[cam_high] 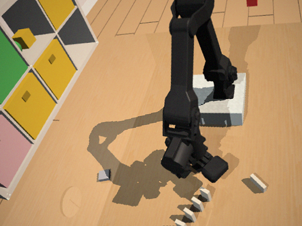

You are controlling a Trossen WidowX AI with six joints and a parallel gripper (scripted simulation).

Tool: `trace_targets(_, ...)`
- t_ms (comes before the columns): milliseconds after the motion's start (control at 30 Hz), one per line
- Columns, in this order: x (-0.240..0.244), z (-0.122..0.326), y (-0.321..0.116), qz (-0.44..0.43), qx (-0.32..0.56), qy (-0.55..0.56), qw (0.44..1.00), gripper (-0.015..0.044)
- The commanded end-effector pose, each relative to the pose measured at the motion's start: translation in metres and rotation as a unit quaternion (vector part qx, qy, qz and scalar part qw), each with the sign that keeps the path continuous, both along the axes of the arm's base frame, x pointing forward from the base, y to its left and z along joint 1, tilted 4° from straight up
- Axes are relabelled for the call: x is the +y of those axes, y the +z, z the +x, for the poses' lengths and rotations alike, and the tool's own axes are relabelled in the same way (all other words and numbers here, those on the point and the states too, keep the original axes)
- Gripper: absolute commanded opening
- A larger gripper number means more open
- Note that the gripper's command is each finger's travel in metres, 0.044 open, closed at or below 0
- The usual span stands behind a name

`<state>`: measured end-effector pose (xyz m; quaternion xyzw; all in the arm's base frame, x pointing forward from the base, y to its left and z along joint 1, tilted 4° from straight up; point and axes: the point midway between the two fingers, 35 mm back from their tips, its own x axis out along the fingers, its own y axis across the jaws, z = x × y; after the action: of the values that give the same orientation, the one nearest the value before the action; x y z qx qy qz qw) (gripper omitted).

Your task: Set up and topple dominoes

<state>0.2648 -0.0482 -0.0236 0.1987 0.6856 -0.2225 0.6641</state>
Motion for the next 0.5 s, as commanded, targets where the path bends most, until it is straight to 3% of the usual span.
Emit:
trace_targets(0,-0.001,-0.001,-0.001,-0.003,0.002,0.0,1.0,0.0028)
trace_targets(100,-0.001,0.001,0.015,-0.003,0.002,0.0,1.0,0.0028)
trace_targets(467,-0.002,0.013,0.14,-0.003,0.001,0.0,1.0,0.0028)
